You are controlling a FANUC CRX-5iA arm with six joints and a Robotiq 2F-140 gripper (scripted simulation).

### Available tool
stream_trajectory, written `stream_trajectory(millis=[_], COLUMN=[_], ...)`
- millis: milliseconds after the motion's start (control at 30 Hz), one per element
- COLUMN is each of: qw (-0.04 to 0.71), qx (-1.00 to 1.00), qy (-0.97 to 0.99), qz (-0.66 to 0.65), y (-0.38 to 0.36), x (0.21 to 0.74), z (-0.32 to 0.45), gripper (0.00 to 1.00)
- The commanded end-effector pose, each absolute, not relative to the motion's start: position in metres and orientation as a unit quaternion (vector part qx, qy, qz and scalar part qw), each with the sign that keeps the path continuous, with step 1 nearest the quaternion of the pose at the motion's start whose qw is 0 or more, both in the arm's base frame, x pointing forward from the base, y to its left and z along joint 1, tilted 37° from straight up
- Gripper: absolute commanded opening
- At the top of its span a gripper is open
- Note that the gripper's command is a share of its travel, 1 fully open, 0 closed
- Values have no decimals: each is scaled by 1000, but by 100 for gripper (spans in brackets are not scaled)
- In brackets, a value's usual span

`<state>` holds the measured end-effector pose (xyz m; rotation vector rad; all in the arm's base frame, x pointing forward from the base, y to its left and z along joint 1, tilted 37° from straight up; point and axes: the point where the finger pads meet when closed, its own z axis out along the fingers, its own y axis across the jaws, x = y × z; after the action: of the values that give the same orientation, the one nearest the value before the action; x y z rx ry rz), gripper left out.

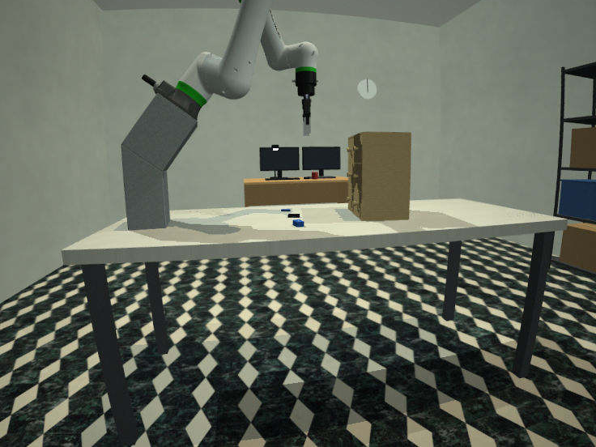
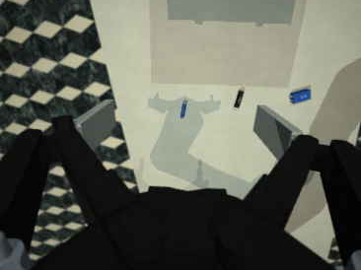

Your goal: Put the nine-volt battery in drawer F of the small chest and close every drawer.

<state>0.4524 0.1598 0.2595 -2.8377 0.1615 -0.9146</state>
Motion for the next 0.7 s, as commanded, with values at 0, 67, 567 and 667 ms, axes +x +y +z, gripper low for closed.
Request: stream_trajectory(millis=[0, 67, 567, 667], qw=[78, 77, 77, 77], qx=[-948, -948, -946, -945], qy=[53, 52, 53, 53], qz=[-306, -306, -309, -312], y=[160, 160, 160, 160], x=[452, 452, 453, 454], z=[260, 260, 260, 260], gripper=[100, 100, 100, 100])
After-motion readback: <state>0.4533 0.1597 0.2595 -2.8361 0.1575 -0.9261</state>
